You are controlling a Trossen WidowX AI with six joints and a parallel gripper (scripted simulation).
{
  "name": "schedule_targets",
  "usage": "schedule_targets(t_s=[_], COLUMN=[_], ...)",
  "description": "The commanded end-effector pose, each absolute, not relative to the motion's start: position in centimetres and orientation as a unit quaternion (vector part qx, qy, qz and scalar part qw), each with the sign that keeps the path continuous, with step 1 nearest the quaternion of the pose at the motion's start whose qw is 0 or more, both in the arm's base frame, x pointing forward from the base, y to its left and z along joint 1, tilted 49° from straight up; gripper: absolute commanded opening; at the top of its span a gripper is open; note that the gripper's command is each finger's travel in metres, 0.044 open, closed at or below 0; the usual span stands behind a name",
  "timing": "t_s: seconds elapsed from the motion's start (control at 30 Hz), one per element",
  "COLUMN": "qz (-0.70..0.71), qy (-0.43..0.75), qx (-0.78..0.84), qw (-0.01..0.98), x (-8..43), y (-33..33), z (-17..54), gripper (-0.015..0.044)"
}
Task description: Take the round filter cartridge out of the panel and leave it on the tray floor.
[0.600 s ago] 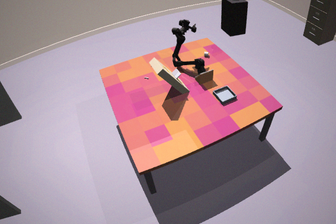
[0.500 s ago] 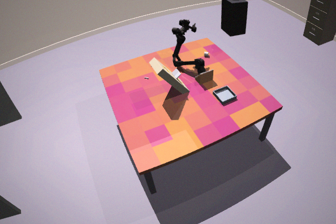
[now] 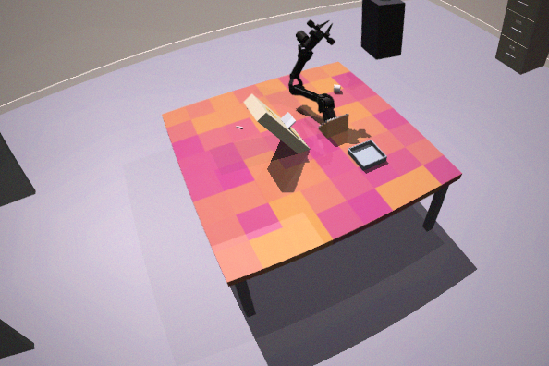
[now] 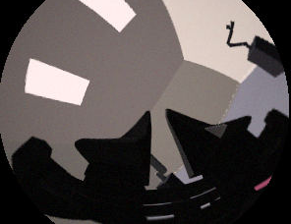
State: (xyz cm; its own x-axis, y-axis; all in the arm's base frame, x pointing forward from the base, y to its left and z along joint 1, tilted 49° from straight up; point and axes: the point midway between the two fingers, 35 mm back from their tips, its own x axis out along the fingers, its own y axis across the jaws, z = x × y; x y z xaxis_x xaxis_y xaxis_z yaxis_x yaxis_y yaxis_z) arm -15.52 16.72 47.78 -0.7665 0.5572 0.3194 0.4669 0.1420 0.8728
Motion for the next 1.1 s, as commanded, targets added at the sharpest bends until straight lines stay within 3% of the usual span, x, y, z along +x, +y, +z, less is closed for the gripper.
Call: schedule_targets(t_s=[0.0, 0.4, 0.63, 1.07], qz=[0.491, 0.319, 0.156, -0.131], qy=[0.766, 0.726, 0.633, 0.314], qx=[0.399, 0.531, 0.618, 0.672], qw=[0.111, 0.297, 0.439, 0.658], x=[-14.2, -7.2, 0.9, 16.9], y=[21.5, 30.4, 34.1, 29.3], z=[45.4, 37.3, 30.0, 18.6], gripper=[0.0094, 0.0094, 0.0094, 0.0094])
